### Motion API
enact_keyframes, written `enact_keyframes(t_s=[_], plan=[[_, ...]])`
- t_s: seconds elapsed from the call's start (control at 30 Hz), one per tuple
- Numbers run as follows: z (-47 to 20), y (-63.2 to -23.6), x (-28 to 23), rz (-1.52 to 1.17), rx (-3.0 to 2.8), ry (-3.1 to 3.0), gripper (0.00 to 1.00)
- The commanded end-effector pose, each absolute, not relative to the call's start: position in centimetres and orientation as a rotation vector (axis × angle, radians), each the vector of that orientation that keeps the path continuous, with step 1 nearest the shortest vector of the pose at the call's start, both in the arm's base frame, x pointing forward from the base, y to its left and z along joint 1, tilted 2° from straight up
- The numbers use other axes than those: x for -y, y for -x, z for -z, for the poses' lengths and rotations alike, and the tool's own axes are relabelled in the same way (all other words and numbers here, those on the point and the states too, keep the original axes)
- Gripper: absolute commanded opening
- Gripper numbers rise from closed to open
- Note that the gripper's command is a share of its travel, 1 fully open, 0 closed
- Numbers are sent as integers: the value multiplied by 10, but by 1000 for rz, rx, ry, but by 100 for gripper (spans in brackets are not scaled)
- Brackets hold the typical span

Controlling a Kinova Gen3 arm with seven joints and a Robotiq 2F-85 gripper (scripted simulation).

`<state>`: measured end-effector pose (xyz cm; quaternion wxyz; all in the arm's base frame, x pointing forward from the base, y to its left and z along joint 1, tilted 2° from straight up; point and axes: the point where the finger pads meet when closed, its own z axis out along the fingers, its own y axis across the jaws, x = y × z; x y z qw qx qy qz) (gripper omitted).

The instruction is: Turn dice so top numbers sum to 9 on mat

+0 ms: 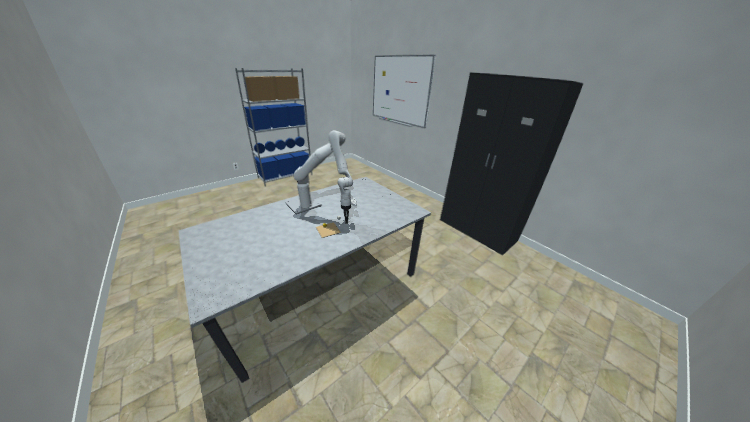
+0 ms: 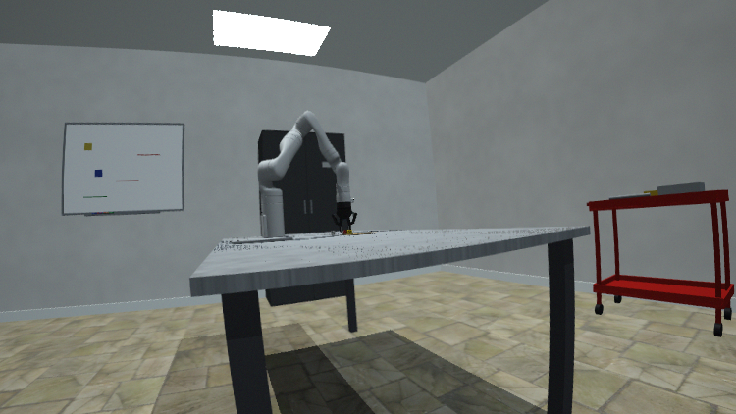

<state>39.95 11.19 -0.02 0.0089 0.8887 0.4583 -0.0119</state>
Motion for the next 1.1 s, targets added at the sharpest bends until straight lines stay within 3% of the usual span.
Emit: enact_keyframes(t_s=[0.0, 1.0, 1.03, 1.07], plan=[[0, -400, -112, 36, -1431, -2776, 35], [0, -400, -112, 36, -1431, -2776, 35], [0, -400, -112, 36, -1431, -2776, 15], [0, -400, -112, 36, -1431, -2776, 15]])
